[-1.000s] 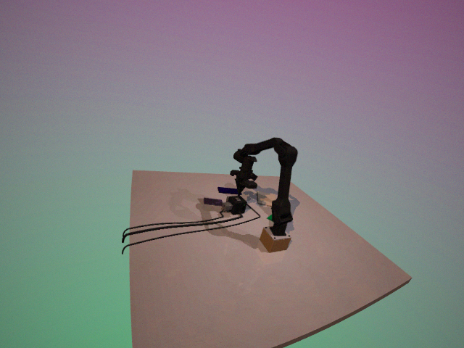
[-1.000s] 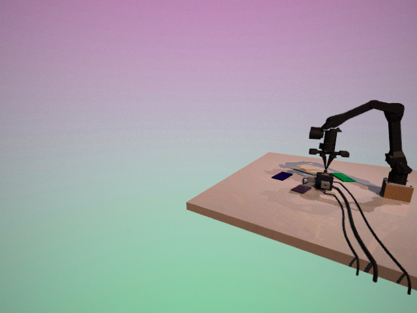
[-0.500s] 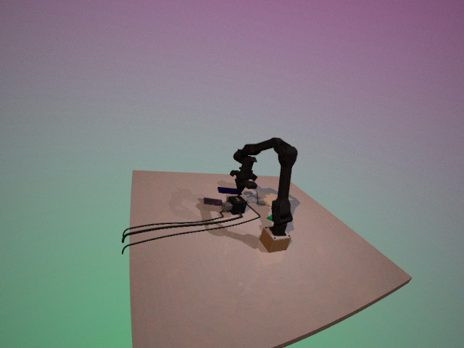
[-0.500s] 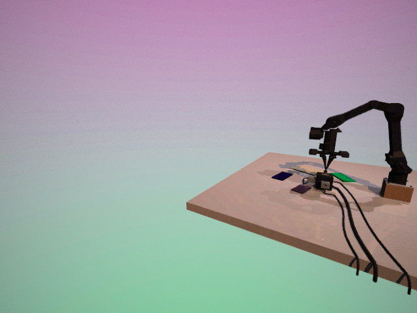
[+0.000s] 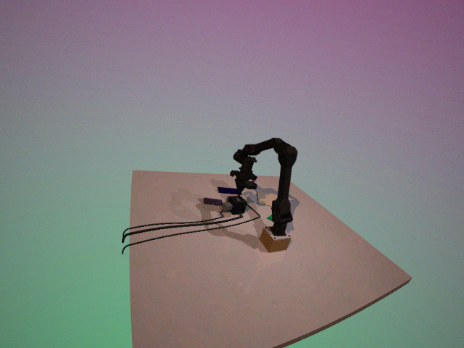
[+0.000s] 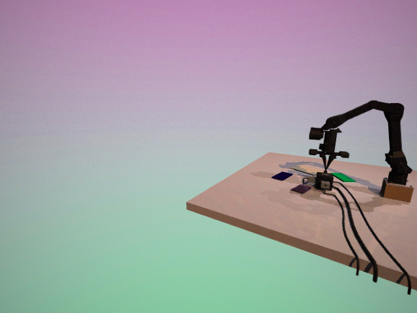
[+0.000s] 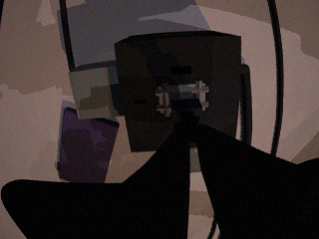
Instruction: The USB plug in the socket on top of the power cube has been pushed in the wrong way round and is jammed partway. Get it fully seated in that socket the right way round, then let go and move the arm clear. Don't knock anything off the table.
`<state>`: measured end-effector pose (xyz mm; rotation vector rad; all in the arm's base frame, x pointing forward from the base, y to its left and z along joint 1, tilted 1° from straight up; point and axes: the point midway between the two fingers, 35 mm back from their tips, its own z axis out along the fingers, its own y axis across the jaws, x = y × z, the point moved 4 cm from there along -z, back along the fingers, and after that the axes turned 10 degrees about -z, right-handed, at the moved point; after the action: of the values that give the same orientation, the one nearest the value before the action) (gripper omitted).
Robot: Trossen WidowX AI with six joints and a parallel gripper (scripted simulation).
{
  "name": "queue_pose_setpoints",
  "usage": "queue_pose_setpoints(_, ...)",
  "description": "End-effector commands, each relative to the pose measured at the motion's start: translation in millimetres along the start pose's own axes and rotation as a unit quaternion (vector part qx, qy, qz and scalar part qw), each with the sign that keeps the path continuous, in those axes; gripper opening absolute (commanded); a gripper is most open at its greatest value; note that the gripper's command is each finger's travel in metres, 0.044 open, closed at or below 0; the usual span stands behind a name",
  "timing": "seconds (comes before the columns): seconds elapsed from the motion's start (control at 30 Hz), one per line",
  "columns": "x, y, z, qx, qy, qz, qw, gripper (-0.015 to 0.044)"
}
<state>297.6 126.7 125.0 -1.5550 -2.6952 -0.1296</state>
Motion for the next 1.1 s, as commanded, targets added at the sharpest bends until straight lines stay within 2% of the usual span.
queue_pose_setpoints(0.0, 0.4, 0.4, 0.8, -0.001, 0.002, 0.002, 1.000, 0.0000)
queue_pose_setpoints(1.07, 0.1, 0.4, 4.7, -0.001, 0.002, 0.002, 1.000, 0.0000)
